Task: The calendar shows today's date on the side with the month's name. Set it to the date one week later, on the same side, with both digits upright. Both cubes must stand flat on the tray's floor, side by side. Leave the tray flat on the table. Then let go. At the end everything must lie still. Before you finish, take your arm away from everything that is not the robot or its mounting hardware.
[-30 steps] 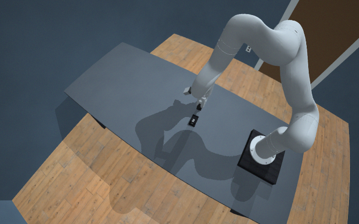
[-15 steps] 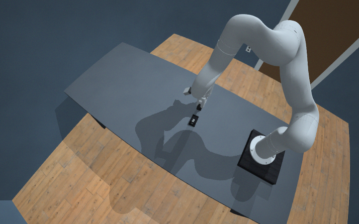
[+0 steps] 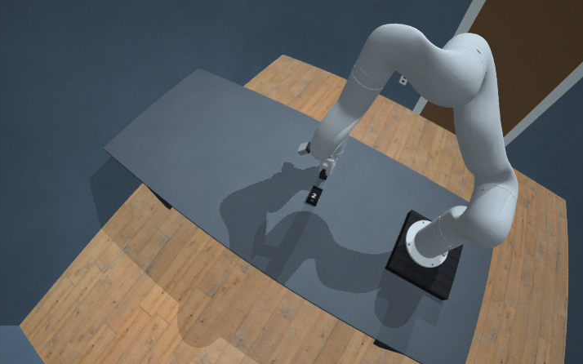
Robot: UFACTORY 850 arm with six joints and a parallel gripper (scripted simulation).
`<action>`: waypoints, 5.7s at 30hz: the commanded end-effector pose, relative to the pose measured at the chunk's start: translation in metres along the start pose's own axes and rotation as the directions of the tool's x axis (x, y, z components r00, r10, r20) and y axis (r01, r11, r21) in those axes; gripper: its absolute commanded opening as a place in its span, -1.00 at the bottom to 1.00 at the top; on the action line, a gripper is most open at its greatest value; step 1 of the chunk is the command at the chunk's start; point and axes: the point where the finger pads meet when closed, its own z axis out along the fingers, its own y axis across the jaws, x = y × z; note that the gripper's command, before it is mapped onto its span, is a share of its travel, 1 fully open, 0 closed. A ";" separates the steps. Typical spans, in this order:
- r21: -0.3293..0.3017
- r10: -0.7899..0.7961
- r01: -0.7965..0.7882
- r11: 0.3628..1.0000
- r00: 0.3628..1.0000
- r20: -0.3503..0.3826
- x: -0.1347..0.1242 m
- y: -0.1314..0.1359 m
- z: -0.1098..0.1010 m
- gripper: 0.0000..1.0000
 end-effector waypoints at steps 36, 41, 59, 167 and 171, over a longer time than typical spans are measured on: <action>0.000 0.000 0.000 1.000 1.000 -0.002 0.001 0.000 -0.001 -0.47; 0.000 0.000 0.000 1.000 1.000 -0.002 0.001 0.000 -0.001 -0.47; 0.000 0.000 0.000 1.000 1.000 -0.002 0.001 0.000 -0.001 -0.47; -0.001 -0.219 0.219 0.976 0.976 -0.002 0.002 -0.009 -0.090 1.00; -0.001 -0.308 0.308 0.952 0.952 -0.002 0.002 -0.012 -0.090 1.00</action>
